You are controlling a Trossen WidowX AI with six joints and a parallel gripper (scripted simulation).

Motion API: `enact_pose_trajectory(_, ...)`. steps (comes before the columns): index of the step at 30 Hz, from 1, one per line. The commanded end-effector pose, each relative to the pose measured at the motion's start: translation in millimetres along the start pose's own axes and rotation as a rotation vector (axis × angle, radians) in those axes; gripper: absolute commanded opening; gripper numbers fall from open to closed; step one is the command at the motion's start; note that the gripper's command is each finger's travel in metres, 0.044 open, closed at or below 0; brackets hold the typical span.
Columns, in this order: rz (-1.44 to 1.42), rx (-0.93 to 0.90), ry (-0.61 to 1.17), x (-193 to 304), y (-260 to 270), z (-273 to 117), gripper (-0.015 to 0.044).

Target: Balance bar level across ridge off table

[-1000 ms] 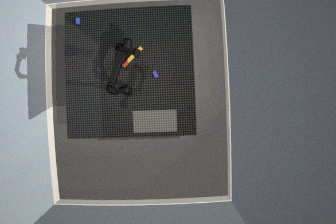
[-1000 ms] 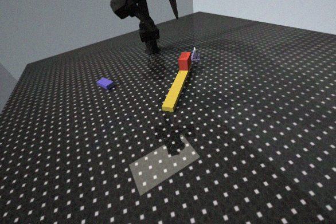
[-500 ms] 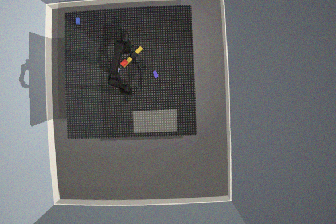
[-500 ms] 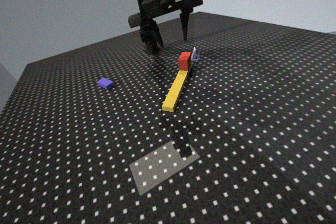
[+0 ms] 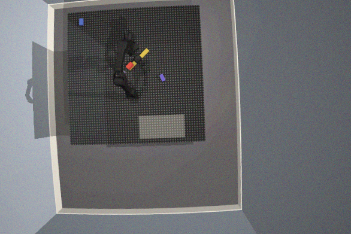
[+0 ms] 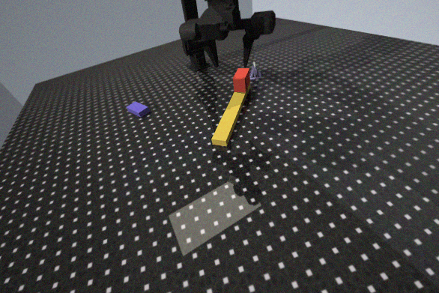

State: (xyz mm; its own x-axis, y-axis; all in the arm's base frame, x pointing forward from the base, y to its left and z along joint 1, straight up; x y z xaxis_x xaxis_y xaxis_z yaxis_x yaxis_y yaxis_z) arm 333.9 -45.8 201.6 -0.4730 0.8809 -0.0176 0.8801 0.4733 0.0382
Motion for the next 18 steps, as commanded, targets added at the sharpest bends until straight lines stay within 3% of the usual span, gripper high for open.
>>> enact_pose_trajectory(1,0.006,0.010,-0.003,-1,1,15,0.0315)
enact_pose_trajectory(11,0.006,0.010,-0.003,0,-1,81,0.0315)
enact_pose_trajectory(18,0.006,0.011,-0.003,0,-1,86,0.0315)
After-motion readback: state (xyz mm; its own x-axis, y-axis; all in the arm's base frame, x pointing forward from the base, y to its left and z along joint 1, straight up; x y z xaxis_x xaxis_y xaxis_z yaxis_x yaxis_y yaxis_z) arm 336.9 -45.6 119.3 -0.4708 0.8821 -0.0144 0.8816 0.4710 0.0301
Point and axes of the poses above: the point midway between the two fingers, 35 mm back from their tips, its own z axis out along the fingers, its own y axis across the jaws, x = y × z, the point moved 4 cm from there along -z, back along the fingers, and after that the axes turned 15 degrees about z, right-handed, at the moved point
